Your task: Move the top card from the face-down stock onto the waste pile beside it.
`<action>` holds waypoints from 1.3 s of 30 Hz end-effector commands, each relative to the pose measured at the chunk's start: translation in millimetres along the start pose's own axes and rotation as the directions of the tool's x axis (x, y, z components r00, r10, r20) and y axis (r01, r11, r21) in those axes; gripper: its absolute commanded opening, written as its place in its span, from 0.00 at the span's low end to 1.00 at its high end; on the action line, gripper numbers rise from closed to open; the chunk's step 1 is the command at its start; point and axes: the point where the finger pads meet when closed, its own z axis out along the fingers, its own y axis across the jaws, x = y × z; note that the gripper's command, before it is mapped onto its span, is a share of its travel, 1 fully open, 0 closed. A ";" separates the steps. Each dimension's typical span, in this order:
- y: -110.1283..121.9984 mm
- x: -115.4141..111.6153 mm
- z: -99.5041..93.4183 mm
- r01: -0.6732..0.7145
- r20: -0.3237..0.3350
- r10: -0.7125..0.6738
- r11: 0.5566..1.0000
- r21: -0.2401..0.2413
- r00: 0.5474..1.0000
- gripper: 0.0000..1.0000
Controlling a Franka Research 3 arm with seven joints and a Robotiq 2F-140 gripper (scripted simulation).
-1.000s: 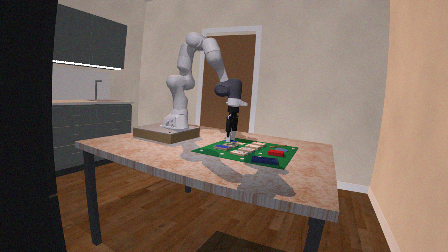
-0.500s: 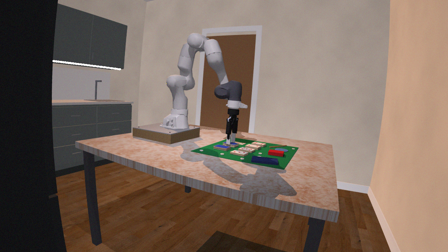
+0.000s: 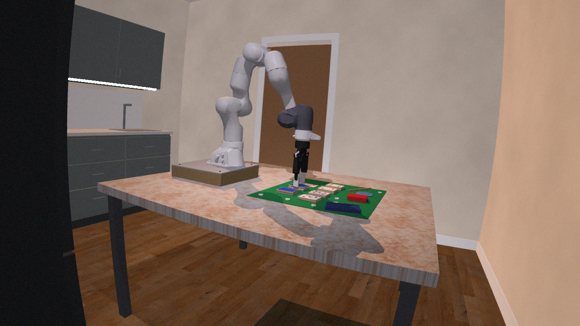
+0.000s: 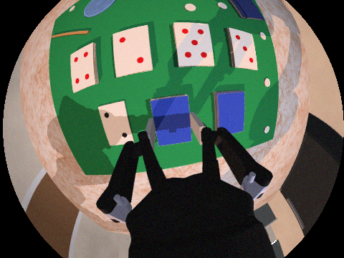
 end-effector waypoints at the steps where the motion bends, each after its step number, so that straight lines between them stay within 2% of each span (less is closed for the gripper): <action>1: -0.2 1.4 0.3 -0.004 -0.003 0.004 1.000 0.000 1.000 0.43; 39: -0.2 1.4 5.7 -0.004 -0.003 0.004 1.000 0.000 1.000 0.43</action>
